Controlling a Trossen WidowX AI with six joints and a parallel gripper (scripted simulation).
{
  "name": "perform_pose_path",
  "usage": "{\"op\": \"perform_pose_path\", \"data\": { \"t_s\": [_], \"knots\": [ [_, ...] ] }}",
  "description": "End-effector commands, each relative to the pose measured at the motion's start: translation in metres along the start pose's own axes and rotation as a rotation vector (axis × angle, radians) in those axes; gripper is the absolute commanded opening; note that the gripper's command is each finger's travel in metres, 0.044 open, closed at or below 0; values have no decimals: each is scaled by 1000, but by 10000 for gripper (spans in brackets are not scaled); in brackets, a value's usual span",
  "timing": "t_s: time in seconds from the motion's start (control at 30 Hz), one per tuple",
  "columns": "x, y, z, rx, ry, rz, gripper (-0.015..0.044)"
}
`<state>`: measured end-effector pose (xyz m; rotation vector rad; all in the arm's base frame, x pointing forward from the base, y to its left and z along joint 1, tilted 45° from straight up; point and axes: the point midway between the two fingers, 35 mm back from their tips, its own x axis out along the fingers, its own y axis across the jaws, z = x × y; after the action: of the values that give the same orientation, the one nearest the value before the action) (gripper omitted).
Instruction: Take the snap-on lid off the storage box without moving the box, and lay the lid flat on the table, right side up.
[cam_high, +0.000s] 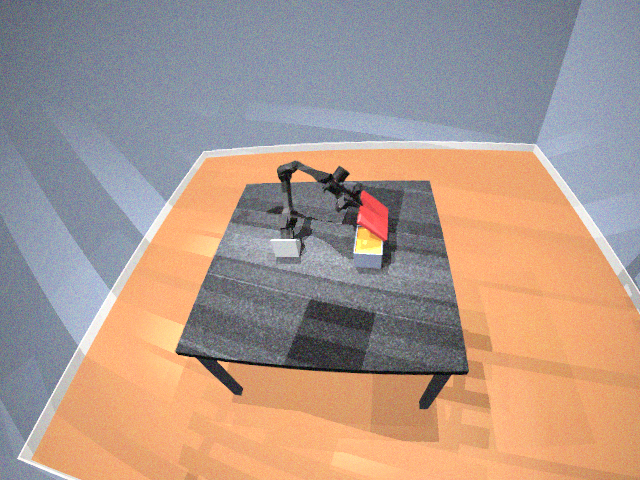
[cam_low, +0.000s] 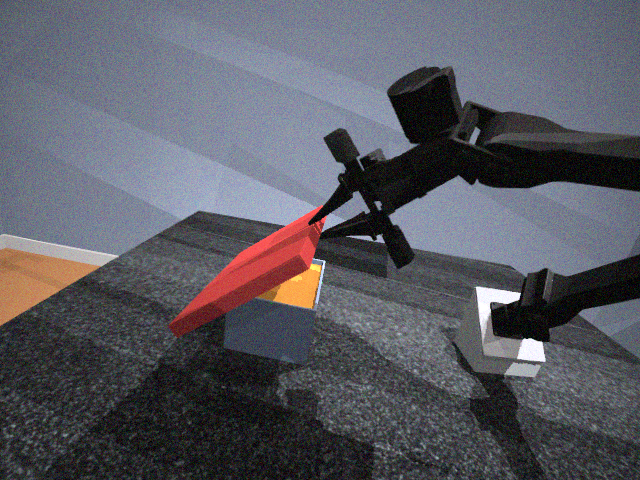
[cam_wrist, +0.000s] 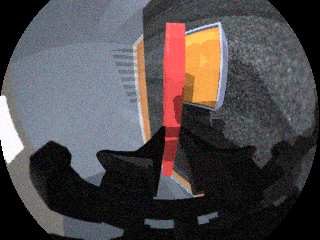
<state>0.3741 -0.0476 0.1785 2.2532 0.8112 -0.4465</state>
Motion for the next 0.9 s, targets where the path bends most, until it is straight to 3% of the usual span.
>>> {"op": "perform_pose_path", "data": {
  "t_s": [0.0,0.87],
  "knots": [
    [-5,5,-10,-8,-4,22,0],
    [-9,1,-62,-6,-2,22,0]
  ]
}}
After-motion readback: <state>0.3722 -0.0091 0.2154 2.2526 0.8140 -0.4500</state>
